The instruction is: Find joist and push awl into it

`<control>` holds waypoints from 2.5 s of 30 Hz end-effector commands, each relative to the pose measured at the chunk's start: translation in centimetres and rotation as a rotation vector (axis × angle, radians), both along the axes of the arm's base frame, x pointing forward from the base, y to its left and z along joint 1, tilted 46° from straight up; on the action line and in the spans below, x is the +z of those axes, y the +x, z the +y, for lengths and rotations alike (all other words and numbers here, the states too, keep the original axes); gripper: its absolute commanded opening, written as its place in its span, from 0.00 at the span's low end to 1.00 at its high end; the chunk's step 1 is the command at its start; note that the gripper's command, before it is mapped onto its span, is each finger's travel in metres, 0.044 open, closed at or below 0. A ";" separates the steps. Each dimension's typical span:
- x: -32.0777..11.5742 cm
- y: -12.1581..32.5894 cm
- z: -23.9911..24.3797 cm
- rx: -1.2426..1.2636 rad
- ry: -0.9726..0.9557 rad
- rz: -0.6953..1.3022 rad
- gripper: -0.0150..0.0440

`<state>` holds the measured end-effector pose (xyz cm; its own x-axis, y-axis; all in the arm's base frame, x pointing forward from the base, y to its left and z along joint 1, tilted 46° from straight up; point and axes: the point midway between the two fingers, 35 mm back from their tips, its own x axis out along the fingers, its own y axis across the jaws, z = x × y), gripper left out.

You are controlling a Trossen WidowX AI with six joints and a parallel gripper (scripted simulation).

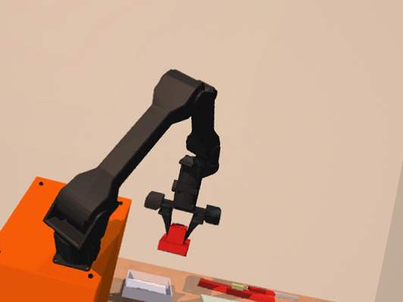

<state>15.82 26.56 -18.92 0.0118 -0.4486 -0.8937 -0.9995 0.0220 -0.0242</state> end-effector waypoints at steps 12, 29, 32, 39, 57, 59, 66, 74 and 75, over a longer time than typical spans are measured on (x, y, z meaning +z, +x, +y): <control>-3.9 -4.4 -0.5 0.097 -0.033 0.086 0.25; -7.5 -4.2 -4.0 0.097 -0.034 0.084 0.25; -8.1 -4.2 -4.6 0.097 -0.034 0.084 0.25; -9.1 -4.2 -5.8 0.097 -0.035 0.084 0.25; -10.1 -4.2 -6.8 0.091 -0.035 0.084 0.34; -10.1 -4.2 -6.8 0.091 -0.035 0.084 0.43; -10.1 -4.2 -6.8 0.091 -0.035 0.084 0.74; -5.5 -4.2 -1.8 0.091 -0.033 0.086 1.00; -4.3 -4.3 -0.8 0.091 -0.033 0.086 1.00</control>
